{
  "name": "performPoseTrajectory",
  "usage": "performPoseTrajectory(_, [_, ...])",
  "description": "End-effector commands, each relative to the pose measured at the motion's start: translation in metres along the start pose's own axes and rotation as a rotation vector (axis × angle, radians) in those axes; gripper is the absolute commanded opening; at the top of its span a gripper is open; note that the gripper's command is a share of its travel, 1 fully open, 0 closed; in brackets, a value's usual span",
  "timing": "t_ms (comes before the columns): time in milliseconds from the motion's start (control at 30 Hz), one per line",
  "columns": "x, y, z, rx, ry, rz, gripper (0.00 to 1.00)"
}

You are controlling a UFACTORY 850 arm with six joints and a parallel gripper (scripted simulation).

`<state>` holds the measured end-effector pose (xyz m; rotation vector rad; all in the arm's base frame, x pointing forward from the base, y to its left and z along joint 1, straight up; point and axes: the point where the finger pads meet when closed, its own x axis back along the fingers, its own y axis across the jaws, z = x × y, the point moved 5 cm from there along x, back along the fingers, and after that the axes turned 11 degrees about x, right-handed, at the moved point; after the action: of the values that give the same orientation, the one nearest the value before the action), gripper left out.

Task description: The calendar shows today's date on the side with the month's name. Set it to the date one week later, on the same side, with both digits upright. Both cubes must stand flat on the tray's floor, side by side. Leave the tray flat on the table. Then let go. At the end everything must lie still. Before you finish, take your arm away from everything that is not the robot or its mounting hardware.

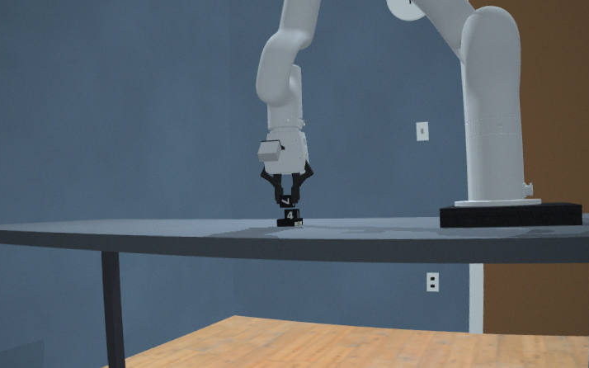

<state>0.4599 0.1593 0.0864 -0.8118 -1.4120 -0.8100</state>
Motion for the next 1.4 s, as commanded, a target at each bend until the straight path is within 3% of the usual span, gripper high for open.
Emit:
performPoseTrajectory(0, [0.001,0.001,0.000,0.000,0.000,-0.002,0.27])
performPoseTrajectory(700, [-0.001,0.001,0.000,0.000,0.000,-0.002,0.27])
performPoseTrajectory(1367, [-0.015,0.001,0.000,0.000,0.000,-0.002,0.27])
